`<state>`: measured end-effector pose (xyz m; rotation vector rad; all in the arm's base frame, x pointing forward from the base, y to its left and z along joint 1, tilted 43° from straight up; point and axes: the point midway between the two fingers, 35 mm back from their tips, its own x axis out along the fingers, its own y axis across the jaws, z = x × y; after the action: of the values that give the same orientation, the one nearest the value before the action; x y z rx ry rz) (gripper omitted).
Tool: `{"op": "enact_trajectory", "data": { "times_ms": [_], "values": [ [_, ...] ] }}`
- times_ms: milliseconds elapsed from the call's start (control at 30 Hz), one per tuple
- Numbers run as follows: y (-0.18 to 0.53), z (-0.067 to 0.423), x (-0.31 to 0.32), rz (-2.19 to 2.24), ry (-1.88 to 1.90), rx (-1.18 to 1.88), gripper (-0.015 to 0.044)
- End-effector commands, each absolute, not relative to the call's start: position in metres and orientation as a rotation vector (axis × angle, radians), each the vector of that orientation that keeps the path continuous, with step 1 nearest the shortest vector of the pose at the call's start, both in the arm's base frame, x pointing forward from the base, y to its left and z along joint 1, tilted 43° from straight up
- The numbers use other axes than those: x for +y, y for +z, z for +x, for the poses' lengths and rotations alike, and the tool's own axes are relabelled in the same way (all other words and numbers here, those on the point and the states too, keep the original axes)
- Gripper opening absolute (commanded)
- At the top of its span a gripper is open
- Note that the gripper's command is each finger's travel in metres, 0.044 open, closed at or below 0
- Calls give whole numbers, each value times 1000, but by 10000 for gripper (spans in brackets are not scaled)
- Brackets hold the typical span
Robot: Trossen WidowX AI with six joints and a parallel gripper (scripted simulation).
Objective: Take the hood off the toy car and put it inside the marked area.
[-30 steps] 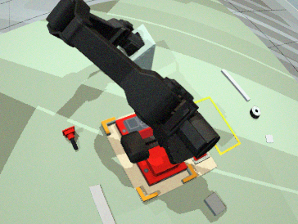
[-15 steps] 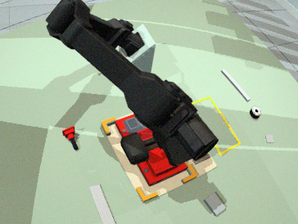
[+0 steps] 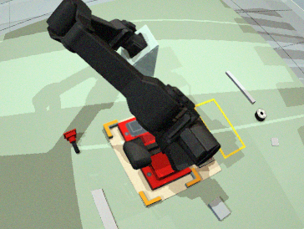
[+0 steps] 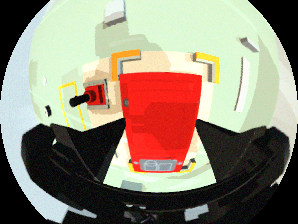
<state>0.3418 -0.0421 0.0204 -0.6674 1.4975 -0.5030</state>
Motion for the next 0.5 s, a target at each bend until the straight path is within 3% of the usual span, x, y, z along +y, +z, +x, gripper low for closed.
{"op": "enact_trajectory", "data": {
  "times_ms": [0,100,233,467],
  "values": [
    [19,341,-44,-679,-502,1500,440],
    [18,341,-45,-679,-502,1500,440],
    [19,342,-43,-668,-503,1497,335],
    [19,342,-43,-668,-503,1497,288]
  ]
}}
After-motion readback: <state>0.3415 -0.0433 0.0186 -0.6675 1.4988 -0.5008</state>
